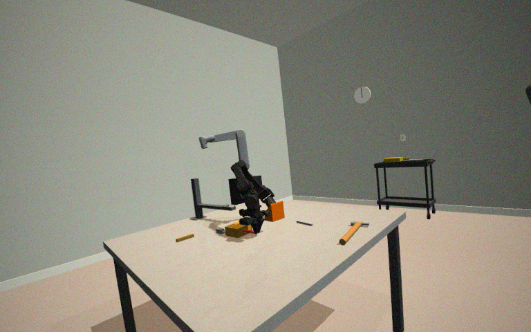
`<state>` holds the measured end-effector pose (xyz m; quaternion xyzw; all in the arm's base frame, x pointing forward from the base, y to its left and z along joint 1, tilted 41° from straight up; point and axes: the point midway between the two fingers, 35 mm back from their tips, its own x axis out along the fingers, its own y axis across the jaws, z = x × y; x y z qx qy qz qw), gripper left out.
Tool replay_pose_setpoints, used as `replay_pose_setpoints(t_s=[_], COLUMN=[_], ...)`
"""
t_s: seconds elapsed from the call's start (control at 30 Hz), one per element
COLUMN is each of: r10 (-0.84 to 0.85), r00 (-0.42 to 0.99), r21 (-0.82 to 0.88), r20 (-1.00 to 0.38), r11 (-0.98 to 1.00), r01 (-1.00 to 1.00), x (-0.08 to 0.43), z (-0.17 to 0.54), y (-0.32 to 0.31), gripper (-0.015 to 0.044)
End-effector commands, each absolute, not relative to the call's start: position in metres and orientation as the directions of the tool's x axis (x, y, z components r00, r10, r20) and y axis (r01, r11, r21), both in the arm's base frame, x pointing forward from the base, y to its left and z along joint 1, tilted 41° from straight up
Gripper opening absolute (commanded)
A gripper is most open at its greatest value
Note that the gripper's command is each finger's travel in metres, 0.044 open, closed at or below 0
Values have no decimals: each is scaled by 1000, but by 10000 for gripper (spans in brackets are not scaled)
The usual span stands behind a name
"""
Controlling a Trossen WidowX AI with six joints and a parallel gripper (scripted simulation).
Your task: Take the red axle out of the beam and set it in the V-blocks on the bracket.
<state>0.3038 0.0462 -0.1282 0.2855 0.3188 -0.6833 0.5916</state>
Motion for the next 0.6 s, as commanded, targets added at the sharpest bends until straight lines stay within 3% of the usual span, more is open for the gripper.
replay_pose_setpoints(t_s=[0.0,0.57], r10=[-623,-625], r00=[-137,-136], r21=[-95,-95], r20=[-770,-769], r11=[-100,-100], r01=[990,991], x=[304,302], z=[-133,-147], y=[53,66], gripper=[0,0])
